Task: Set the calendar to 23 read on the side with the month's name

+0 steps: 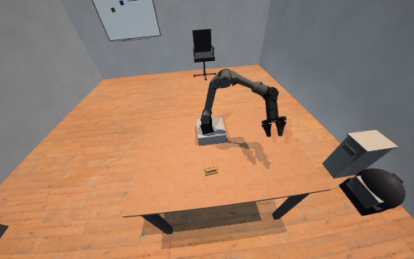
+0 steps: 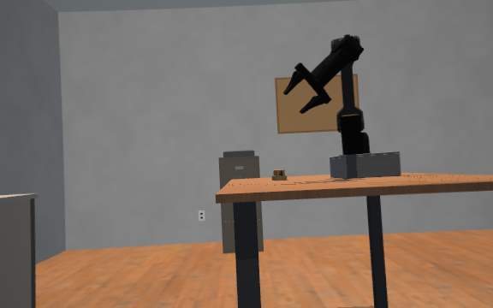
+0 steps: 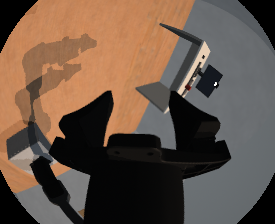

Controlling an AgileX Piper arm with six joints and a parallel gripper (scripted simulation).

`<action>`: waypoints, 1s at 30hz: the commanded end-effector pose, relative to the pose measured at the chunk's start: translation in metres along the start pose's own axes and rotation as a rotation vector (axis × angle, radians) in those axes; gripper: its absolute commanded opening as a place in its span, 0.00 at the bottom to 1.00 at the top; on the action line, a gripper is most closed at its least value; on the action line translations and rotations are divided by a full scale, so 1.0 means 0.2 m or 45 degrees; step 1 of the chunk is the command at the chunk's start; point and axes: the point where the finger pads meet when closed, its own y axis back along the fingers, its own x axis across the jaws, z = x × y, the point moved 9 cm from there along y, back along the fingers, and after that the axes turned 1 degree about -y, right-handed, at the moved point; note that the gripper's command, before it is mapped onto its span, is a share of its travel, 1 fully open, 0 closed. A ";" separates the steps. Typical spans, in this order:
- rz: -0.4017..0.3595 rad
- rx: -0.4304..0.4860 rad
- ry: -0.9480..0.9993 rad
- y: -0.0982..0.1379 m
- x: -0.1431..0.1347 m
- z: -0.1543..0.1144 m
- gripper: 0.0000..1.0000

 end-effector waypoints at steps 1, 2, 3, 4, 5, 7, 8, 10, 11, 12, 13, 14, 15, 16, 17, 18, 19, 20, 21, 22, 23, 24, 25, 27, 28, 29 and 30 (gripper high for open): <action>-0.001 -0.001 -0.002 0.00 0.00 0.00 1.00; -0.001 -0.001 -0.002 0.00 0.00 0.00 1.00; -0.001 -0.001 -0.002 0.00 0.00 0.00 1.00; -0.001 -0.001 -0.002 0.00 0.00 0.00 1.00; -0.001 -0.001 -0.002 0.00 0.00 0.00 1.00; -0.001 -0.001 -0.002 0.00 0.00 0.00 1.00; -0.001 -0.001 -0.002 0.00 0.00 0.00 1.00; -0.001 -0.001 -0.002 0.00 0.00 0.00 1.00; -0.001 -0.001 -0.002 0.00 0.00 0.00 1.00; -0.001 -0.001 -0.002 0.00 0.00 0.00 1.00; -0.001 -0.001 -0.002 0.00 0.00 0.00 1.00; -0.001 -0.001 -0.002 0.00 0.00 0.00 1.00; -0.001 -0.001 -0.002 0.00 0.00 0.00 1.00; -0.001 -0.001 -0.002 0.00 0.00 0.00 1.00; -0.001 -0.001 -0.002 0.00 0.00 0.00 1.00; 0.000 -0.001 -0.002 0.00 0.00 0.00 1.00; 0.005 0.002 -0.007 0.00 0.00 -0.01 1.00; 0.014 0.007 -0.016 -0.01 0.00 -0.02 1.00; 0.030 0.016 -0.034 -0.03 -0.01 -0.04 1.00; 0.055 0.030 -0.059 -0.05 -0.01 -0.07 1.00; 0.089 0.051 -0.095 -0.09 -0.02 -0.11 1.00; 0.132 0.076 -0.141 -0.13 -0.02 -0.16 1.00; 0.184 0.107 -0.199 -0.17 -0.02 -0.22 1.00; 0.310 0.179 -0.348 -0.28 -0.02 -0.38 1.00; 0.367 0.212 -0.422 -0.32 -0.01 -0.45 1.00; 0.381 0.220 -0.441 -0.33 -0.01 -0.47 1.00; 0.455 0.261 -0.545 -0.39 0.00 -0.57 1.00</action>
